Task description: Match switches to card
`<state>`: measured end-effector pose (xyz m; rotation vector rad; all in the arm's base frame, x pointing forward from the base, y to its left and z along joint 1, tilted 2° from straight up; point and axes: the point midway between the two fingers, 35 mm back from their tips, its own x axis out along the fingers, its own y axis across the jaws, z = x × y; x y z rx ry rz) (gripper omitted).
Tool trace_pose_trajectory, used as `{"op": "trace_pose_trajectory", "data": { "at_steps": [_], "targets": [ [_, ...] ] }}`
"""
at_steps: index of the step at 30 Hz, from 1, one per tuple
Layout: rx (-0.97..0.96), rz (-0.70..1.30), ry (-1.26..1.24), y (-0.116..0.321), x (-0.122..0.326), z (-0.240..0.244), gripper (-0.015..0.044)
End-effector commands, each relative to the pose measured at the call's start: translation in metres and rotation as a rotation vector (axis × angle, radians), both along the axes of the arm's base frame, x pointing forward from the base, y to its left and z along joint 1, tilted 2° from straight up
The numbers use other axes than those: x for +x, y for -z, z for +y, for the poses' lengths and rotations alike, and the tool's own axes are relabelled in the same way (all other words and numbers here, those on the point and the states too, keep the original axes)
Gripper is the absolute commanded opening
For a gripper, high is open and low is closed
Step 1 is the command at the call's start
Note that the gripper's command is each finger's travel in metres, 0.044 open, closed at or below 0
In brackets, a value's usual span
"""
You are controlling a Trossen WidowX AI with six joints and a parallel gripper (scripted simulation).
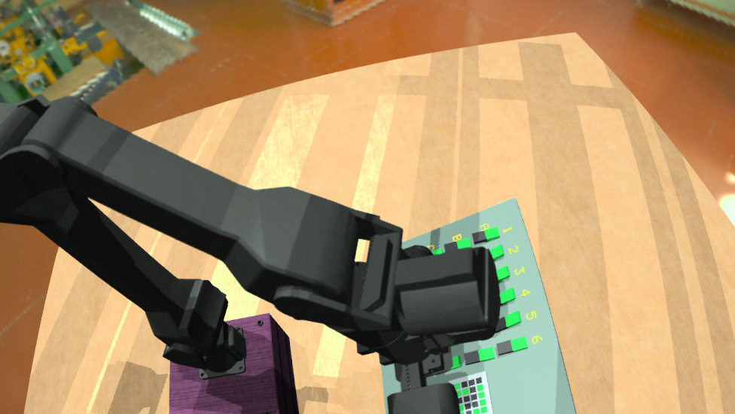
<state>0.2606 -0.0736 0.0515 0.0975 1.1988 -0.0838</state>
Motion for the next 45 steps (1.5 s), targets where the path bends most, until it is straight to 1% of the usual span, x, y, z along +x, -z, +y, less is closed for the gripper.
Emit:
{"op": "trace_pose_trajectory", "data": {
  "at_steps": [1, 15, 45],
  "targets": [
    [-0.004, -0.002, 0.004, 0.006, 0.003, -0.001, 0.0000],
    [-0.004, -0.003, 0.004, 0.022, 0.010, -0.001, 0.0000],
    [-0.004, -0.003, 0.004, 0.023, 0.011, -0.001, 0.0000]
  ]
}}
